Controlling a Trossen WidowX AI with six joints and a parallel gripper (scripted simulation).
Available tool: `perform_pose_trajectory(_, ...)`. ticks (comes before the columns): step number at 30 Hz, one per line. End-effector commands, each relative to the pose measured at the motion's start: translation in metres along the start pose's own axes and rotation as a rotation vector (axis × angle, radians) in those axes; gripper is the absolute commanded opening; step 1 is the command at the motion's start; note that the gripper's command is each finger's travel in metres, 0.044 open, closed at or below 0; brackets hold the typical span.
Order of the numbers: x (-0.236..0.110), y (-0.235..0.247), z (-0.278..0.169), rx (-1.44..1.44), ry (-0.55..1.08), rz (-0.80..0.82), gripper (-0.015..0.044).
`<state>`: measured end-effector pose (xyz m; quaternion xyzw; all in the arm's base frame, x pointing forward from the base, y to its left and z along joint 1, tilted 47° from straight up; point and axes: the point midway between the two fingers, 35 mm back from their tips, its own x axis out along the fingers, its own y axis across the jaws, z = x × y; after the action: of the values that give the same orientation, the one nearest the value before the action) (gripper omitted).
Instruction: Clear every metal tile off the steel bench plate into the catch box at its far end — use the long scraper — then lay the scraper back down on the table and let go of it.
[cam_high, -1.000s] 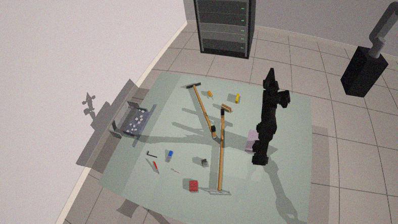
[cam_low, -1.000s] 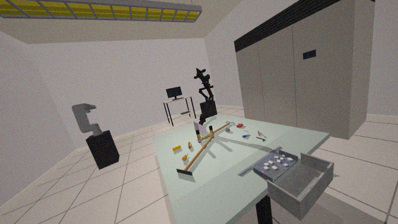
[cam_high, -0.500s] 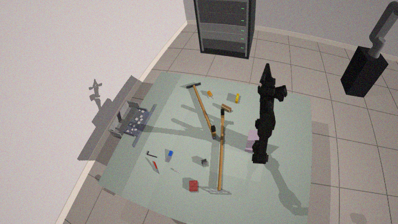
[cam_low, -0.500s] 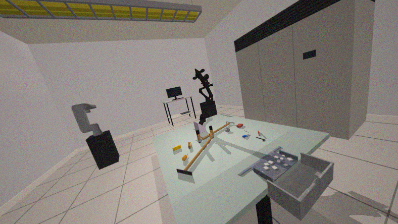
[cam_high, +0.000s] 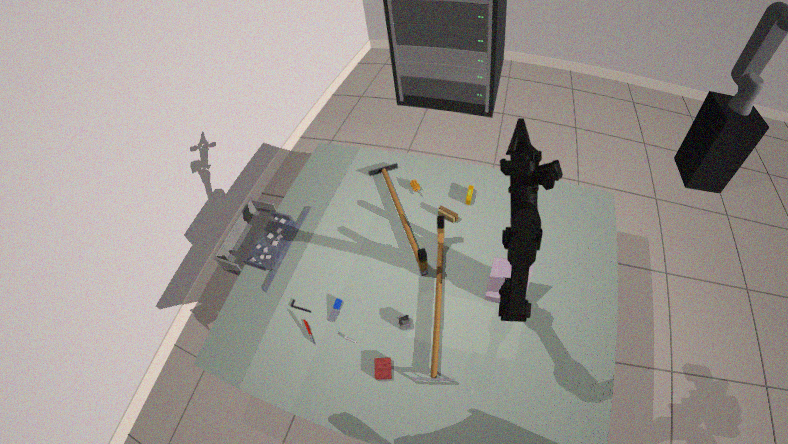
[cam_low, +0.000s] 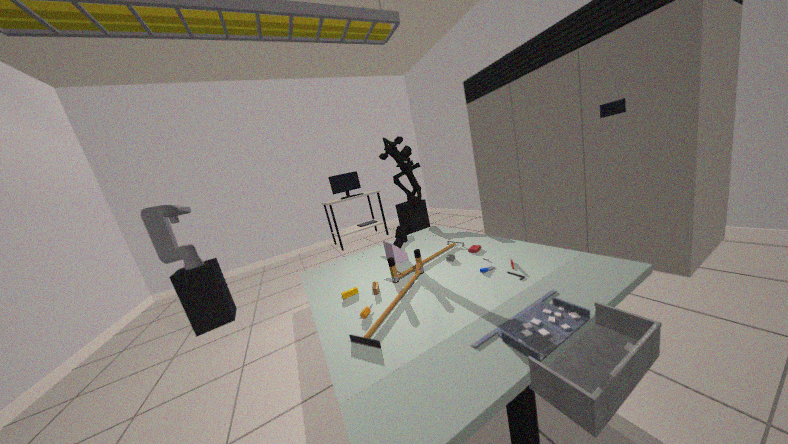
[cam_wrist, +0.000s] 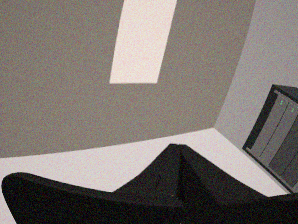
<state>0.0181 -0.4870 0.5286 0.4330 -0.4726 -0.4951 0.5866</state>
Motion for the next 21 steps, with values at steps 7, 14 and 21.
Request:
perform_pose_trajectory(7, 0.008, -0.018, -0.014, -0.053, 0.046, -0.051, 0.0000)
perform_pose_trajectory(14, 0.012, -0.029, -0.024, -0.087, 0.076, -0.084, 0.0000)
perform_pose_trajectory(21, 0.016, -0.041, -0.033, -0.120, 0.107, -0.115, 0.0000)
